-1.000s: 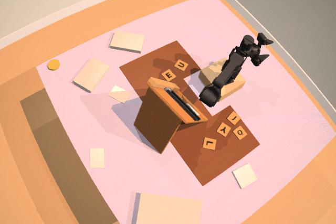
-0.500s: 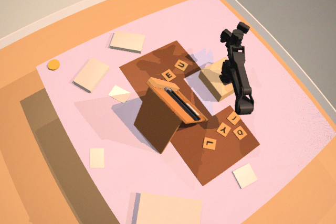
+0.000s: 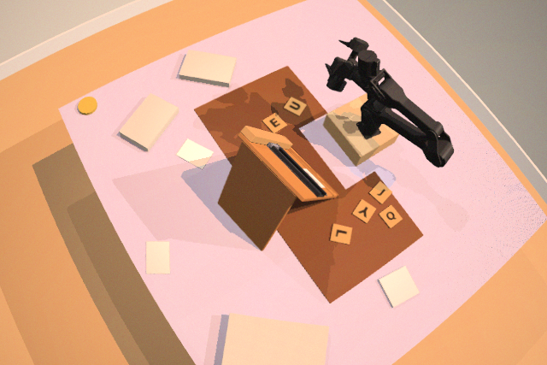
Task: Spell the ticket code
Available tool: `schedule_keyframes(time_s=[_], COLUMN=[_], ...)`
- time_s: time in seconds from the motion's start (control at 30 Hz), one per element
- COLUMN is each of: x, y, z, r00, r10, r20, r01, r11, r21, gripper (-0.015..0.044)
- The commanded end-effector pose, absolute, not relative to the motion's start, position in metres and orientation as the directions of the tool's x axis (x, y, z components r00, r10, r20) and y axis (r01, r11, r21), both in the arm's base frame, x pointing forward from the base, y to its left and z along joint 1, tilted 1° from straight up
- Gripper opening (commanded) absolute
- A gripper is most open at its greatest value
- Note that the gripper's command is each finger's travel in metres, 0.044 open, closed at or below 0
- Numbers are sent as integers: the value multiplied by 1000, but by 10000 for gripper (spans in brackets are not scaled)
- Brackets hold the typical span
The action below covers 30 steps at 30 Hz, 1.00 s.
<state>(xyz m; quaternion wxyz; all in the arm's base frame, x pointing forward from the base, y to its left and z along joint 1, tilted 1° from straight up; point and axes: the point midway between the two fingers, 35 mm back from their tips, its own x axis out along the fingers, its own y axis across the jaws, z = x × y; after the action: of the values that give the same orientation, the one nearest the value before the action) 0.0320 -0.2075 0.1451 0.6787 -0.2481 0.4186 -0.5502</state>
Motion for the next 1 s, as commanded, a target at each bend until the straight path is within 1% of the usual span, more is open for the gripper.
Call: schedule_keyframes(time_s=[0.0, 0.1, 0.23, 0.37, 0.47, 0.63, 0.83, 0.97], x=[77, 108, 143, 169, 182, 189, 177, 174], y=[-193, -175, -143, -105, -73, -17, 46, 53], z=[142, 138, 134, 130, 127, 122, 117, 116], r00=[269, 423, 601, 735, 803, 847, 790, 777], r10=[-903, -828, -688, -510, -358, -91, 213, 246], r20=[-336, -367, -408, -448, -477, -524, -575, -580], r01=[557, 534, 458, 336, 223, 10, -235, -260], r11=[430, 555, 714, 847, 922, 988, 971, 964], r21=[-711, -638, -530, -412, -318, -155, 38, 59], gripper=[440, 440, 440, 440, 440, 440, 440, 440])
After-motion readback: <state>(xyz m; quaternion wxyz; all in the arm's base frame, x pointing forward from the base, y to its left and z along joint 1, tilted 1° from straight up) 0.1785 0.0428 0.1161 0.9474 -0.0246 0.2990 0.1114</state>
